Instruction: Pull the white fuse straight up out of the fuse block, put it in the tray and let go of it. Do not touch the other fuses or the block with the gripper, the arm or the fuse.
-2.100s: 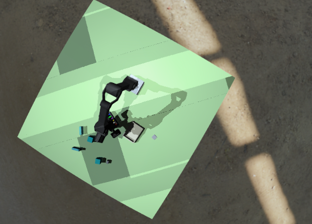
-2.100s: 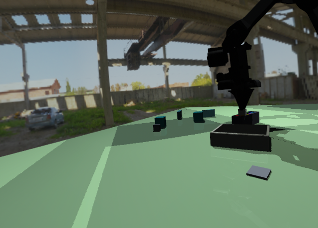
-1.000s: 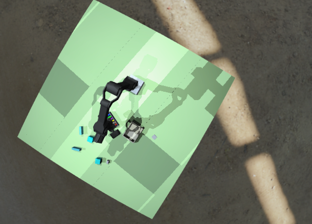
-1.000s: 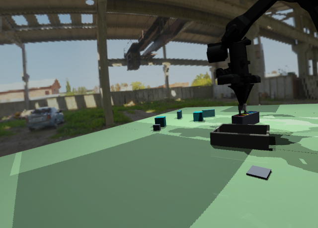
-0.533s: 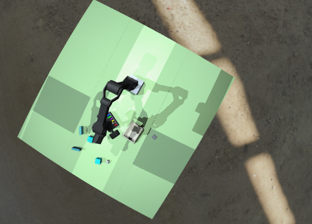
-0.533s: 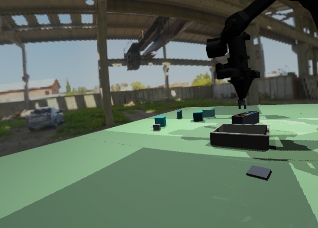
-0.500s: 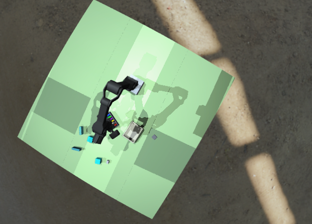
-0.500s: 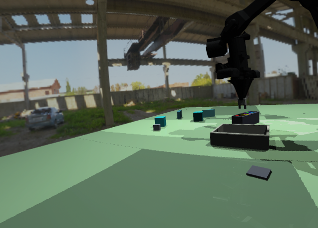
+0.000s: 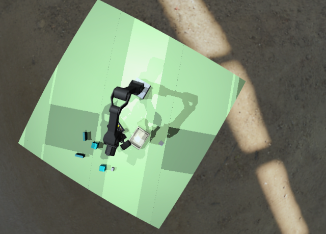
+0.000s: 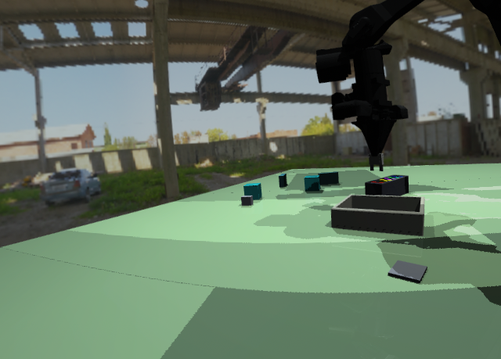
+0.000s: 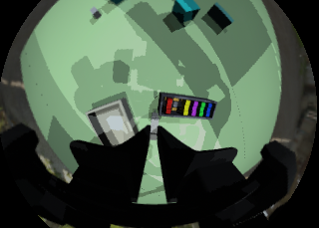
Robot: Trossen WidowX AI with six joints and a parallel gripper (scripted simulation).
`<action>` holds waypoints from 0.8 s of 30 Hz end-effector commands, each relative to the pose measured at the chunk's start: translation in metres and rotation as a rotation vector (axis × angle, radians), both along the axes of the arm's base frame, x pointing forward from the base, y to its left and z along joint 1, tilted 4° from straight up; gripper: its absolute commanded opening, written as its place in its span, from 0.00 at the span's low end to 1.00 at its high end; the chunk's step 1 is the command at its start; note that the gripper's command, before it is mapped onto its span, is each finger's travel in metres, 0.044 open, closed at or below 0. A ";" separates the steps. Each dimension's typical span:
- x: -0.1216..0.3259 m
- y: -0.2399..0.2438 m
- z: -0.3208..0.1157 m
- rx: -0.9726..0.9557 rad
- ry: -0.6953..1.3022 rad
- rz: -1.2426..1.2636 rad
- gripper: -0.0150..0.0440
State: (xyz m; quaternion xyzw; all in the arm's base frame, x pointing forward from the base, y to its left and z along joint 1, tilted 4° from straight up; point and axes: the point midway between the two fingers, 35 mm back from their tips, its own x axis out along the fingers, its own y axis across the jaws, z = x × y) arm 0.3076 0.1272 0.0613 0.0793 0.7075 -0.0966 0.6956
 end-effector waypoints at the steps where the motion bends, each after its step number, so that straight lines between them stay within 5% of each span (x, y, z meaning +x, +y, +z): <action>1: -0.006 0.026 -0.001 0.004 0.006 -0.003 0.25; 14: -0.035 0.101 -0.002 0.009 0.010 -0.003 0.25; 24: -0.037 0.104 -0.008 0.010 0.010 -0.003 0.25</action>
